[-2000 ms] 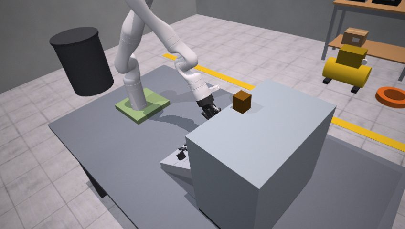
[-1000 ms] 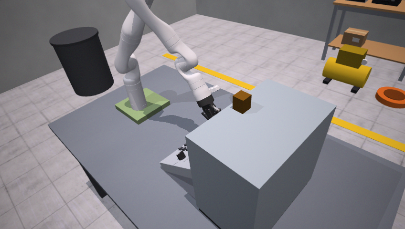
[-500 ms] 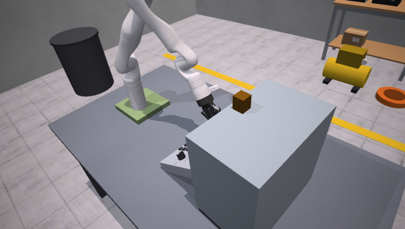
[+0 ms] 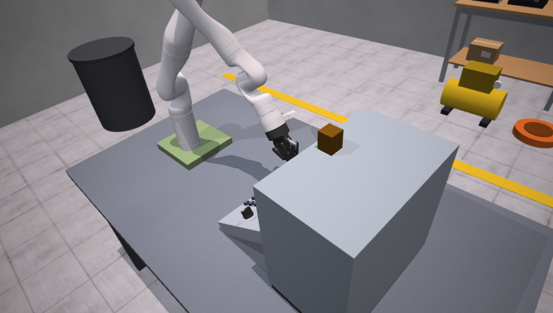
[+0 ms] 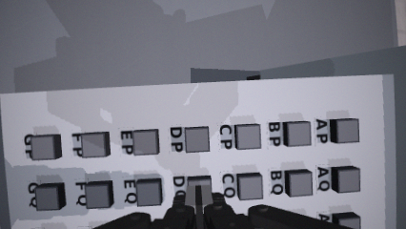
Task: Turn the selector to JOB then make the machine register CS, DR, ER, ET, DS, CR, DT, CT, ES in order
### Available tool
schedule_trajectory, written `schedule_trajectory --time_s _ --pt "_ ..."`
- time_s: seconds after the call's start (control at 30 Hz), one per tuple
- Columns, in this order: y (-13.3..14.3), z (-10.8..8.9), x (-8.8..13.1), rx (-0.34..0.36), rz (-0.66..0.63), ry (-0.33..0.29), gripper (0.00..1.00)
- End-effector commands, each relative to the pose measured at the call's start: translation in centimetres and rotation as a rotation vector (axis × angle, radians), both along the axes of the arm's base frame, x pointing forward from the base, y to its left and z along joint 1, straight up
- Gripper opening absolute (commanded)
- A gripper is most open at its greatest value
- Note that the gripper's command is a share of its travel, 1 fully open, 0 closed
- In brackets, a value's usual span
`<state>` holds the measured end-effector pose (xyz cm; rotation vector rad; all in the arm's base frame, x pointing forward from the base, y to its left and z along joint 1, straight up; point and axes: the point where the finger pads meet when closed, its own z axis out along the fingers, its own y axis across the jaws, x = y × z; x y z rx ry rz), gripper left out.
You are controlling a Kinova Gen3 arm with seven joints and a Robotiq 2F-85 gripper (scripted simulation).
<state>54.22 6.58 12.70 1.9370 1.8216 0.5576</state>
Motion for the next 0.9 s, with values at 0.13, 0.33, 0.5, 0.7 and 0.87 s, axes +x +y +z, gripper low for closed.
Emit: schedule_trajectory --time_s 0.13,0.33,0.5,0.7,0.87 --pt "0.0 0.8 -0.4 0.0 0.0 0.0 0.1" --pt "0.0 0.9 -0.5 0.0 0.0 0.0 0.1" --pt "-0.1 0.9 -0.5 0.0 0.0 0.0 0.1" --pt "-3.8 0.9 -0.7 0.0 0.0 0.0 0.1" --pt "-5.9 0.9 -0.9 0.0 0.0 0.0 0.1"
